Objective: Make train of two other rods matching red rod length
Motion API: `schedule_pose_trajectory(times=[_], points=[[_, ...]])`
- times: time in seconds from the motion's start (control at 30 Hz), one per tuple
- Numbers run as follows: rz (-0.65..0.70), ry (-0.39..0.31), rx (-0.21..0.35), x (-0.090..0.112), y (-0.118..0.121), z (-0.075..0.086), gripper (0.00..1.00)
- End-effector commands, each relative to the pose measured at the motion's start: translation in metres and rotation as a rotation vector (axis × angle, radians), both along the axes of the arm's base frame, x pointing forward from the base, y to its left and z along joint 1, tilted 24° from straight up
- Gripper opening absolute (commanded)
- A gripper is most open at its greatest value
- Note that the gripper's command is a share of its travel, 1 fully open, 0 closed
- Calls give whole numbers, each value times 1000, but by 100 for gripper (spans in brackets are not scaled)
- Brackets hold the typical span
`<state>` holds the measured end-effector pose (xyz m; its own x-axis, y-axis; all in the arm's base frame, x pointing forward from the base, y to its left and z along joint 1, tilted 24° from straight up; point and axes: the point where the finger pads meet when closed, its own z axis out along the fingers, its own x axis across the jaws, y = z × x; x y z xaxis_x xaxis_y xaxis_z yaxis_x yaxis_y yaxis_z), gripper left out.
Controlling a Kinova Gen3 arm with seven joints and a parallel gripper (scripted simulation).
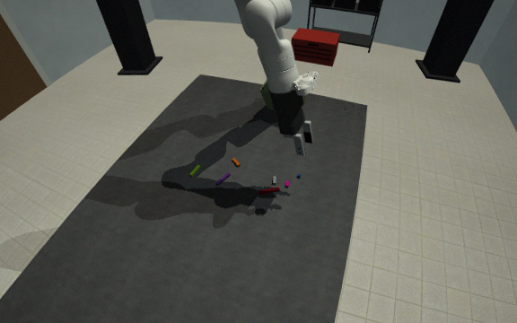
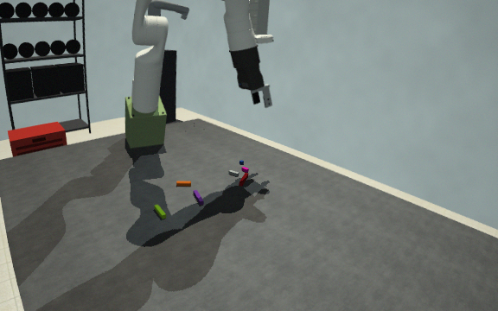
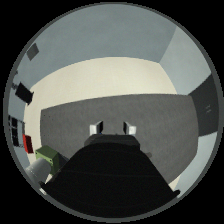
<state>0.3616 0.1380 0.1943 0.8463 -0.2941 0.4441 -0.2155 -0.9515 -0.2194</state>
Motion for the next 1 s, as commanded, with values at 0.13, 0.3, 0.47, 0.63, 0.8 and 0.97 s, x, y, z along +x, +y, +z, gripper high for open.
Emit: schedule_pose_trajectory(times=[0.13, 0.3, 0.47, 0.63, 0.8, 0.97], points=[[-29, 9, 5, 1, -3, -9, 100], [-29, 9, 5, 1, -3, -9, 100], [-29, 9, 5, 1, -3, -9, 100], [-63, 16, 8, 2, -8, -16, 100], [-63, 16, 8, 2, -8, -16, 100], [-96, 22, 11, 4, -14, -23, 100]])
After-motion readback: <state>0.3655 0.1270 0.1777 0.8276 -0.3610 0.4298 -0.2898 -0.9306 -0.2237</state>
